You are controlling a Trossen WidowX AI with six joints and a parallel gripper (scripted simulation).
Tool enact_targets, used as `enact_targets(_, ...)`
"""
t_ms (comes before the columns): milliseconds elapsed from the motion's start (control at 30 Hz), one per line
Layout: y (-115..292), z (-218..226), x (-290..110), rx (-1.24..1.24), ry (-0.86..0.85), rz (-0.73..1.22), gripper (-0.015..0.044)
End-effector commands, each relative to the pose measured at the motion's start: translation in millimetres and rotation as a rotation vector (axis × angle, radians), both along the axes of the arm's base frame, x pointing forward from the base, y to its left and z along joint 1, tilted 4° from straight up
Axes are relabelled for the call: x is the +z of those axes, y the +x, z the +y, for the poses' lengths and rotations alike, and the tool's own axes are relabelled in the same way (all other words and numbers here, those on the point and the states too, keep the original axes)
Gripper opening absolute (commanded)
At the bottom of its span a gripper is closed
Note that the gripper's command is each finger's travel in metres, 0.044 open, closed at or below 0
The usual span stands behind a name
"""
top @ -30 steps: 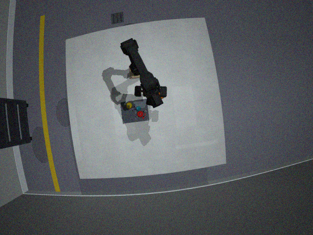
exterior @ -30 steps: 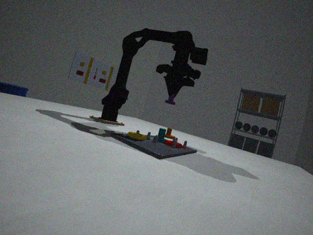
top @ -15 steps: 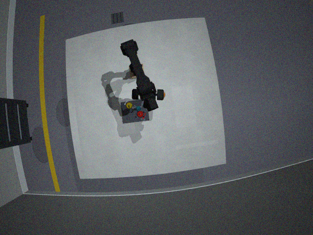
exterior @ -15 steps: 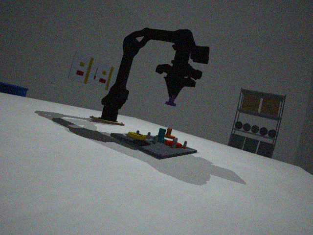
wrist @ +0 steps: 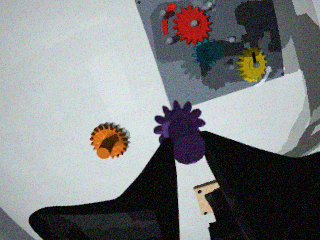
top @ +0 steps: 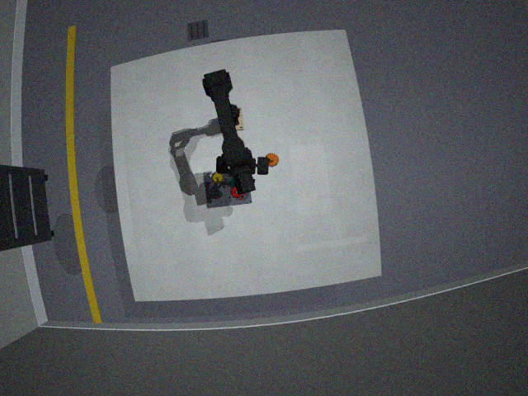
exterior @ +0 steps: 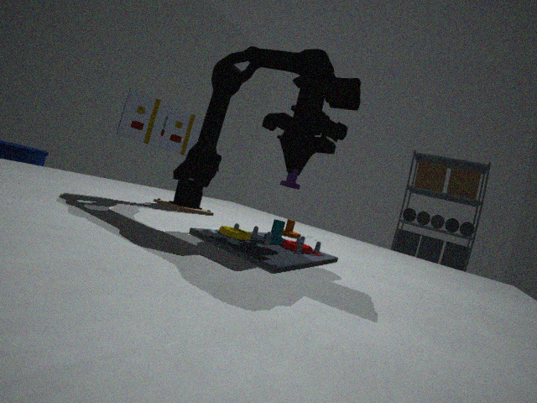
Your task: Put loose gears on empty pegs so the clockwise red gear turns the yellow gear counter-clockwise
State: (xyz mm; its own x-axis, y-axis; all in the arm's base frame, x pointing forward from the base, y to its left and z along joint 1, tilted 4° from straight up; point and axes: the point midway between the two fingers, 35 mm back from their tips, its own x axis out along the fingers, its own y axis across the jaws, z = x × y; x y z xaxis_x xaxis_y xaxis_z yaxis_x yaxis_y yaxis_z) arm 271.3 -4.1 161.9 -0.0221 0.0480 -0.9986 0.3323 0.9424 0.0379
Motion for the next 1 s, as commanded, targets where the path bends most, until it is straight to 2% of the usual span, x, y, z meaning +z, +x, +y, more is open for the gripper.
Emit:
enact_targets(0, 1.1, -9.5, -6.5, 0.004, -0.004, 0.003, 0.0)
enact_targets(967, 2.2, -72.3, -44.4, 0.004, -0.01, 0.004, 0.0)
